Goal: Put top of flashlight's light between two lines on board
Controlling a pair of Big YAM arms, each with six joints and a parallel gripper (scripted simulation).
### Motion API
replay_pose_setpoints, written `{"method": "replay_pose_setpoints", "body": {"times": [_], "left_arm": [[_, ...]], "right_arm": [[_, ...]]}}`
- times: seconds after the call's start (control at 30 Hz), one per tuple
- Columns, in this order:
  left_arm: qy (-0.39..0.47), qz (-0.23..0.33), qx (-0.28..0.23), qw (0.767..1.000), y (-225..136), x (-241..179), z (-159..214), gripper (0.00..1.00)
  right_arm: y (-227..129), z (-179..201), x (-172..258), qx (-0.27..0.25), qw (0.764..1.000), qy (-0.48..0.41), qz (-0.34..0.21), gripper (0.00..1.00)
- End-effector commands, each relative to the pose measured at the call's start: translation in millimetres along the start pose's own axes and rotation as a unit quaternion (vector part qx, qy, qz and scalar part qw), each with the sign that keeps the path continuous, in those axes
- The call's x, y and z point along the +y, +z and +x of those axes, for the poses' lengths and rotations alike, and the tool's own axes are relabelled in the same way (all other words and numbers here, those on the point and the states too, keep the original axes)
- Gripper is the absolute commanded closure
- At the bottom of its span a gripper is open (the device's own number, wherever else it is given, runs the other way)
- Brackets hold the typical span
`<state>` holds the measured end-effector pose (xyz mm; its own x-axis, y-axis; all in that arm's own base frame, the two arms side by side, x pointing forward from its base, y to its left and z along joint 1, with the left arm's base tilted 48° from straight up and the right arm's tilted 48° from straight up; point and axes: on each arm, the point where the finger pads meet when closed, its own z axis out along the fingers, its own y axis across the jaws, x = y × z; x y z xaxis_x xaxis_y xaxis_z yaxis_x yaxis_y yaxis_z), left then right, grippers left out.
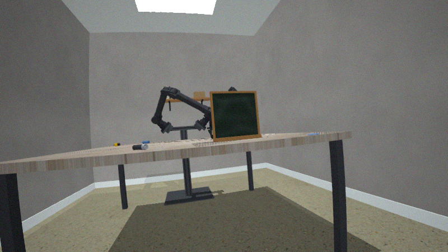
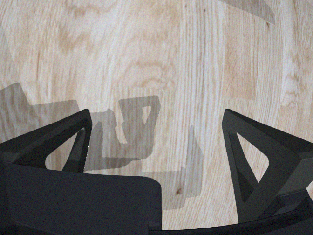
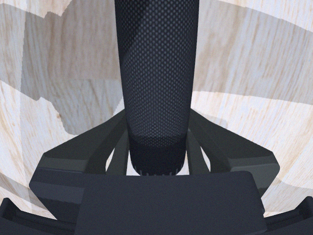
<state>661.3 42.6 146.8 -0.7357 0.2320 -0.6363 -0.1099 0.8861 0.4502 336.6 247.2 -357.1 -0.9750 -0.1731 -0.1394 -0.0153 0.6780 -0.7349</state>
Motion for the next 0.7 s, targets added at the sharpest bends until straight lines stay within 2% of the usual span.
{"method": "replay_pose_setpoints", "body": {"times": [0.0, 0.33, 0.43, 0.47, 0.53, 0.57, 0.67], "left_arm": [[0.002, -0.004, -0.059, 0.998, 22.1, 5.5, -40.2, 0.0], [0.01, -0.004, -0.155, 0.988, 36.2, -4.4, -86.9, 0.0], [0.014, 0.0, -0.167, 0.986, 33.8, -13.1, -93.3, 0.0], [0.005, -0.002, -0.156, 0.988, 35.5, -3.7, -87.5, 0.0], [0.012, -0.001, -0.178, 0.984, 35.5, -12.5, -97.8, 0.0], [0.026, 0.007, -0.198, 0.98, 31.2, -34.2, -107.4, 0.0], [0.029, 0.005, -0.227, 0.973, 31.1, -37.1, -119.9, 0.0]], "right_arm": [[0.9, -1.1, 2.3, 0.001, 1.0, -0.004, -0.003, 0.71], [0.9, -1.1, 2.3, 0.001, 1.0, -0.004, -0.003, 0.71], [0.9, -1.1, 2.3, 0.001, 1.0, -0.004, -0.003, 0.71], [0.9, -1.1, 2.3, 0.001, 1.0, -0.004, -0.003, 0.71], [0.9, -1.1, 2.3, 0.001, 1.0, -0.004, -0.003, 0.71], [0.9, -1.1, 2.3, 0.001, 1.0, -0.004, -0.003, 0.71], [0.9, -1.1, 2.3, 0.001, 1.0, -0.004, -0.003, 0.71]]}}
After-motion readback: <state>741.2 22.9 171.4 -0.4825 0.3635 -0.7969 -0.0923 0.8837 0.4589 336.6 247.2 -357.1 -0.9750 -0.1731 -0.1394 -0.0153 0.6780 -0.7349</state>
